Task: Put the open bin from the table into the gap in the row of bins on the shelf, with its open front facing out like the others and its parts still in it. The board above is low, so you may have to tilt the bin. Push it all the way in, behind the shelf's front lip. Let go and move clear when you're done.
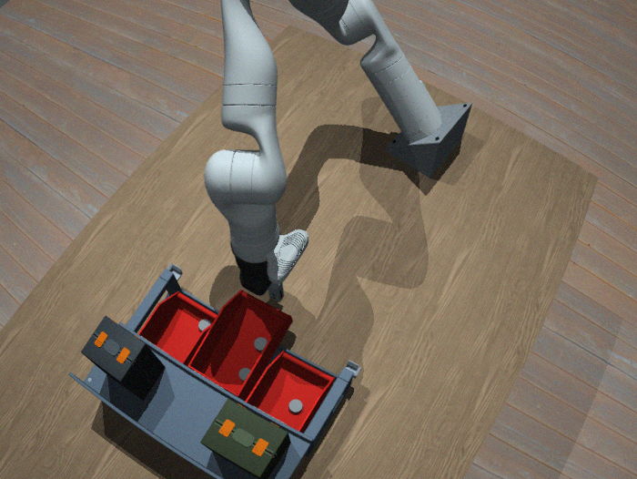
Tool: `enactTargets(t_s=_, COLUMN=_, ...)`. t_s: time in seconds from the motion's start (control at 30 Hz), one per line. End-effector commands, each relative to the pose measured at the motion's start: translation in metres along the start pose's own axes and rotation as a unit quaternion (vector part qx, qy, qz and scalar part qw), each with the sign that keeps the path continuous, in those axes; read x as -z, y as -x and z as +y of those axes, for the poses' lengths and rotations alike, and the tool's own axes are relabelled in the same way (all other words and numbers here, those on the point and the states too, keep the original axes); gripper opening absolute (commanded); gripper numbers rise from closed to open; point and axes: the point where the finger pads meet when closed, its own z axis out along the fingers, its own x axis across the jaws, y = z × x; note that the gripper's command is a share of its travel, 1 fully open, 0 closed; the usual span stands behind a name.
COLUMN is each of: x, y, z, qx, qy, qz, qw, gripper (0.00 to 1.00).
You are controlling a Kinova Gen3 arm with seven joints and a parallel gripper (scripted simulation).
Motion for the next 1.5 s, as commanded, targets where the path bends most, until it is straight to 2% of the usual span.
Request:
enactTargets(t_s=0.0, x=0.001, y=-0.001, z=0.000, qx=0.000, qy=0.000, qz=0.001, qw=1.000, gripper=0.00)
enactTargets(t_s=0.87, x=0.002, y=-0.017, z=0.000, qx=0.000, qy=0.000, qz=0.001, qw=1.000, gripper=0.00)
enactTargets(t_s=1.47, x=0.002, y=-0.018, z=0.000, qx=0.000, qy=0.000, qz=0.001, qw=1.000, gripper=0.00)
